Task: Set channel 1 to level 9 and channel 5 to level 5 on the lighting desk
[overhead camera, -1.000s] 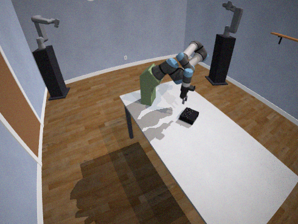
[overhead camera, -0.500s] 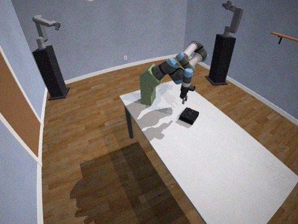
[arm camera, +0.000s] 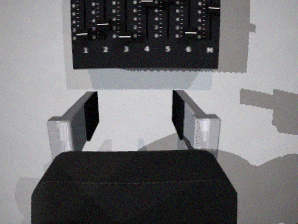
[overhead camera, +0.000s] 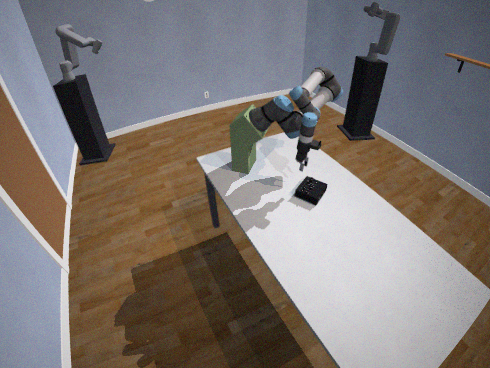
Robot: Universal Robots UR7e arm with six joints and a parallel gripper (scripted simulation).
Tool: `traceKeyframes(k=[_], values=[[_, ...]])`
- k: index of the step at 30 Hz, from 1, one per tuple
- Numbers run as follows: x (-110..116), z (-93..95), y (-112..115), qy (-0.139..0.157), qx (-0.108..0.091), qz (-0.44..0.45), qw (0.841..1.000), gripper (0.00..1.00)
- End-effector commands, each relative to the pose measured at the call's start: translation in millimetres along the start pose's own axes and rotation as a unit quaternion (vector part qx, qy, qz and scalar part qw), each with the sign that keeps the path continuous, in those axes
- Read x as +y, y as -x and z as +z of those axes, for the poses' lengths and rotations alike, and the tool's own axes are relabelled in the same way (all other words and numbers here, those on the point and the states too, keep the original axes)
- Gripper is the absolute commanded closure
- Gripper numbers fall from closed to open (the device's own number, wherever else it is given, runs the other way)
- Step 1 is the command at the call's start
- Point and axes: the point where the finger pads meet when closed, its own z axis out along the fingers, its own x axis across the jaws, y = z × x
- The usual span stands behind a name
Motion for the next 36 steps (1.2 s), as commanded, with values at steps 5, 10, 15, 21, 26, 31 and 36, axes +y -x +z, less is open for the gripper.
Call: traceKeyframes(k=[5,10,15,21,26,31,36], values=[[1.2,1.2,1.3,0.001,-0.002,0.000,1.000,0.00],[1.2,1.2,1.3,0.001,-0.002,0.000,1.000,0.00],[1.2,1.2,1.3,0.001,-0.002,0.000,1.000,0.00],[1.0,1.1,1.4,0.001,-0.002,-0.002,1.000,0.00],[0.6,0.9,1.6,0.001,-0.001,-0.007,1.000,0.00],[-1.1,0.2,2.2,0.000,-0.001,-0.029,1.000,0.00],[-4.3,-1.2,3.3,0.000,0.001,-0.069,0.998,0.00]])
